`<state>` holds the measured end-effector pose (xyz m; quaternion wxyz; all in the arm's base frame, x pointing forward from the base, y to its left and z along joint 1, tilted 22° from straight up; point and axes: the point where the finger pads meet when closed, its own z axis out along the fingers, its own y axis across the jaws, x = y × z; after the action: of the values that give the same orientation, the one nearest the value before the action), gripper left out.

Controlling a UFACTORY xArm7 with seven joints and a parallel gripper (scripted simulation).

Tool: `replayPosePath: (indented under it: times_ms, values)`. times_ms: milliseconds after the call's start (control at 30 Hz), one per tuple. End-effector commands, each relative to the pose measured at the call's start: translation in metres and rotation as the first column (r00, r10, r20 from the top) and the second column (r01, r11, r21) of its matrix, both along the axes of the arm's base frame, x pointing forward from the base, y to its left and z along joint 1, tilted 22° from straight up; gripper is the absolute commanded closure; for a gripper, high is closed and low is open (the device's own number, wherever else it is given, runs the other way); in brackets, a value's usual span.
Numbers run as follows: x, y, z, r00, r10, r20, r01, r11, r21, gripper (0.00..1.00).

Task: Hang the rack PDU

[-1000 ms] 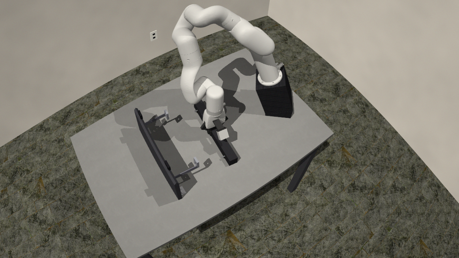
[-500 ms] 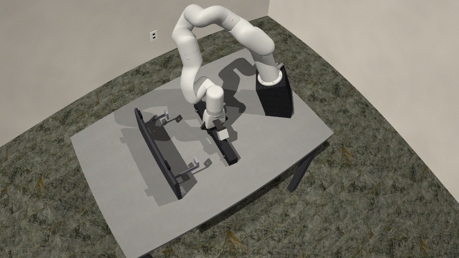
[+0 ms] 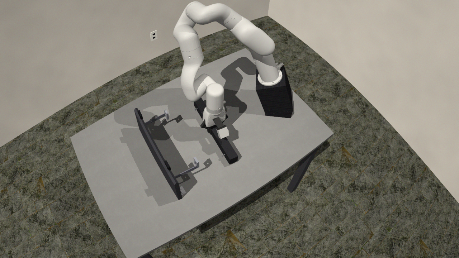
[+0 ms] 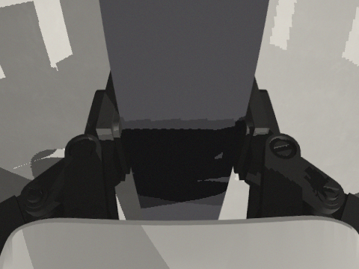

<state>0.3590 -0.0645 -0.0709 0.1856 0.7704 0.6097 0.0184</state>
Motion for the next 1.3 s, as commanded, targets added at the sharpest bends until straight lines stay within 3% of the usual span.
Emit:
replayPosePath:
  times_ms: [0,233,667,1267]
  values:
    - [-0.003,0.004,0.015,1.0,0.001,0.001,-0.001,1.0,0.0,1.0]
    - [-0.01,0.012,0.04,1.0,0.001,0.001,-0.001,1.0,0.0,1.0]
    - [-0.018,0.02,0.069,1.0,0.001,0.001,-0.001,1.0,0.0,1.0]
    - [-0.02,0.022,0.077,1.0,0.001,0.001,-0.001,1.0,0.0,1.0]
